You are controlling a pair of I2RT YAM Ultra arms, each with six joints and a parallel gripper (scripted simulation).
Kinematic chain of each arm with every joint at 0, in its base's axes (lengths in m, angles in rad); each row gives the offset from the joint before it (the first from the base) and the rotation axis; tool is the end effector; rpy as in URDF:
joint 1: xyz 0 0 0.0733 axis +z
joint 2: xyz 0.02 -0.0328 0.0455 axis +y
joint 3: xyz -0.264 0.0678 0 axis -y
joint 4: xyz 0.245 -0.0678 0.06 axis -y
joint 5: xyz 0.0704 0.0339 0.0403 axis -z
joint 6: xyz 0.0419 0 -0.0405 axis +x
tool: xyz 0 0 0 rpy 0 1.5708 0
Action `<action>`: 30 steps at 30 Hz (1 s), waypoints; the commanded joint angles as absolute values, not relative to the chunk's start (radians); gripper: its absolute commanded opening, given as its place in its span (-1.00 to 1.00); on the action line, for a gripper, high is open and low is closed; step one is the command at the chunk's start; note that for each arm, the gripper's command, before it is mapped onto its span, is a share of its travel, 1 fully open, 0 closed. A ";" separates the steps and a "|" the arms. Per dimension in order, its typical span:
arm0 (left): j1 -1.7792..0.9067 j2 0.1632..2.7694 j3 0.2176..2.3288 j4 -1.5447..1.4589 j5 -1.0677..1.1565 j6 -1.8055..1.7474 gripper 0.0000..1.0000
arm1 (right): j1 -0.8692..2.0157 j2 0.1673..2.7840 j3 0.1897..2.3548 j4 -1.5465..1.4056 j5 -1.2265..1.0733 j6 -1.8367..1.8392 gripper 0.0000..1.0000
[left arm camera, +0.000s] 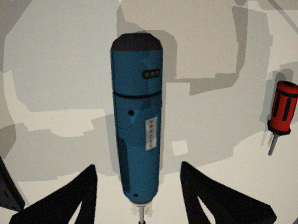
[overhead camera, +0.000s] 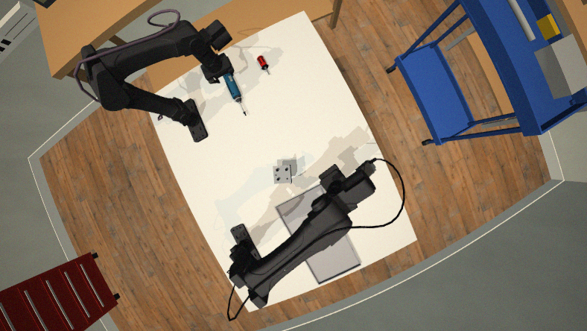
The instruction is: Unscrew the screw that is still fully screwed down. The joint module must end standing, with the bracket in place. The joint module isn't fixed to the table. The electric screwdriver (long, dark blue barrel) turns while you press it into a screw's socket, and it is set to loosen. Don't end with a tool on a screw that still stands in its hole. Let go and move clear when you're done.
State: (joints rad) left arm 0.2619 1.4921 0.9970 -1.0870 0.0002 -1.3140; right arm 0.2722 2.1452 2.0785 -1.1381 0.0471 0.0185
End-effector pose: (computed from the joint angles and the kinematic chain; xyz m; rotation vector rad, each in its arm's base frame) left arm 0.2333 0.0637 0.2061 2.2201 -2.2088 -0.0086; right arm 0.4355 0.1206 0.2791 -0.3388 2.7520 0.0097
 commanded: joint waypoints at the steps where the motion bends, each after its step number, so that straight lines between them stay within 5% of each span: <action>1: 0.259 1.460 1.031 -1.106 -0.001 -1.309 0.30 | 0.272 2.134 2.091 -1.146 0.047 0.017 0.72; 30: 0.041 1.477 1.028 -0.912 -0.176 -1.153 0.30 | 0.272 2.134 2.091 -1.146 0.047 0.017 0.72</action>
